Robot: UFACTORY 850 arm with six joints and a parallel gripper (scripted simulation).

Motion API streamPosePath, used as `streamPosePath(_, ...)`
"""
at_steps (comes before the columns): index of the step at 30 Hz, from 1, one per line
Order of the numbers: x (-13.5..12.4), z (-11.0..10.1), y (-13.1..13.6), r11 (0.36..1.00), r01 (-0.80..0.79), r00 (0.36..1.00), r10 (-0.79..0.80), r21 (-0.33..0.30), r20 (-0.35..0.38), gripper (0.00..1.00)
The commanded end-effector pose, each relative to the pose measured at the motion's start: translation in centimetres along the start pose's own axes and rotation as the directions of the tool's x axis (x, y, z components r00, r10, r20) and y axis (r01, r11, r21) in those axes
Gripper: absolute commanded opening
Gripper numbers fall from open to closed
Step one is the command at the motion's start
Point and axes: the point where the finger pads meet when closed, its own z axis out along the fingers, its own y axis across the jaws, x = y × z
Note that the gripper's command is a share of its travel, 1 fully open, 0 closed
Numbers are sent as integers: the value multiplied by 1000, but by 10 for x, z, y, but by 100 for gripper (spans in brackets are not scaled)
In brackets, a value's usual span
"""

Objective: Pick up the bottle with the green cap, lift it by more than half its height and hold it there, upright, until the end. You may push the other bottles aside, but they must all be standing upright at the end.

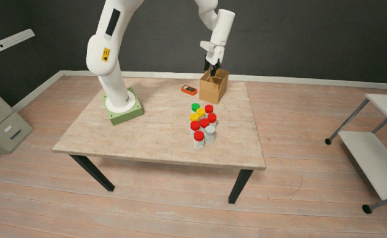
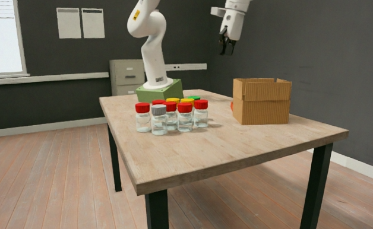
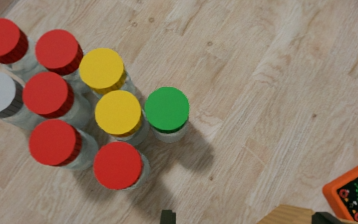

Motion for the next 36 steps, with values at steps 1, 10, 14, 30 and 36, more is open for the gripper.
streamPosePath(1,14,-6,-33,1000,9,998,-8,-16,65,79)
streamPosePath(10,47,-14,-89,1000,19,984,-17,-11,175,79)
streamPosePath(14,60,-16,-107,1000,21,977,-20,-3,212,79)
streamPosePath(30,73,-17,-123,1000,22,970,-23,10,243,79)
streamPosePath(36,73,-17,-123,1000,22,970,-23,10,243,79)
